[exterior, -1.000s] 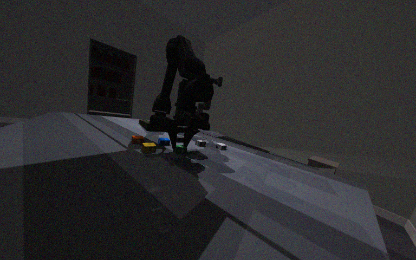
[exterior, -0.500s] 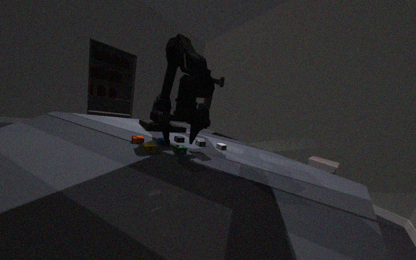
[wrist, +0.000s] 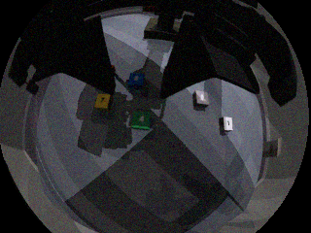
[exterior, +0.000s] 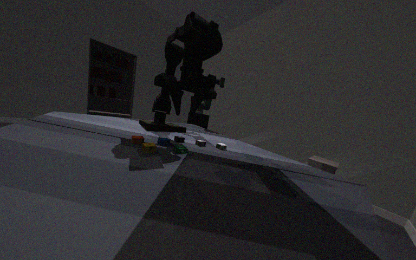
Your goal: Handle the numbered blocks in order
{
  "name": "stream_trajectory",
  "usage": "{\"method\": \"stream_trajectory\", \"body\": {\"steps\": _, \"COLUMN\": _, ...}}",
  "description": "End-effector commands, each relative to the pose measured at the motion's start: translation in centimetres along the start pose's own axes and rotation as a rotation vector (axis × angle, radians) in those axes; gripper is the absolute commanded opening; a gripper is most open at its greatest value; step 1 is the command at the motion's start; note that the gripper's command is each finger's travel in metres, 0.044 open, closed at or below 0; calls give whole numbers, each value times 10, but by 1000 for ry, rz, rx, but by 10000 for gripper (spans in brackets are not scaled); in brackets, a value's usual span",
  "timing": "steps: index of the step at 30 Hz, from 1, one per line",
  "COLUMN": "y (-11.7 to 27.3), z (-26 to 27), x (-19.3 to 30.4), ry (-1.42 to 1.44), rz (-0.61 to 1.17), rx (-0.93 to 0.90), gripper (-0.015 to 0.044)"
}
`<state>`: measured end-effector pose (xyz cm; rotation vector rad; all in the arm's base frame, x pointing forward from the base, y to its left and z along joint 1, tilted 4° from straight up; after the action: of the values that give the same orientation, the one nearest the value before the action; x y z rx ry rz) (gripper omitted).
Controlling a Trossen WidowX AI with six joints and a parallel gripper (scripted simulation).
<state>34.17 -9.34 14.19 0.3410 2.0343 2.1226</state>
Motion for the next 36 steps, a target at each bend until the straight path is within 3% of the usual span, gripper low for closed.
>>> {"method": "stream_trajectory", "body": {"steps": 1, "y": 9, "z": -1, "x": 2, "ry": 2, "rz": 4, "rx": 5, "gripper": 120}}
{"method": "stream_trajectory", "body": {"steps": 9, "y": 9, "z": 2, "x": 3, "ry": 2, "rz": 4, "rx": 5, "gripper": 120}}
{"method": "stream_trajectory", "body": {"steps": 18, "y": 9, "z": 118, "x": 66, "ry": 2, "rz": 8, "rx": -4, "gripper": 120}}
{"method": "stream_trajectory", "body": {"steps": 23, "y": 9, "z": 126, "x": 73, "ry": 2, "rz": 9, "rx": -5, "gripper": 120}}
{"method": "stream_trajectory", "body": {"steps": 30, "y": -69, "z": 126, "x": 73, "ry": 2, "rz": 9, "rx": -5, "gripper": 304}}
{"method": "stream_trajectory", "body": {"steps": 34, "y": -72, "z": 126, "x": 74, "ry": 2, "rz": 9, "rx": -5, "gripper": 400}}
{"method": "stream_trajectory", "body": {"steps": 36, "y": -73, "z": 126, "x": 74, "ry": 2, "rz": 9, "rx": -5, "gripper": 400}}
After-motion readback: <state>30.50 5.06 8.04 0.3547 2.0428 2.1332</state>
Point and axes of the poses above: the point midway between the two fingers, 35 mm back from their tips, its own y axis back along the fingers, its own z axis across the jaws, x = y × z, the point moved 4 cm from there along y, back along the fingers, and after that the axes turned 8 degrees about -y, right-handed, at the moved point
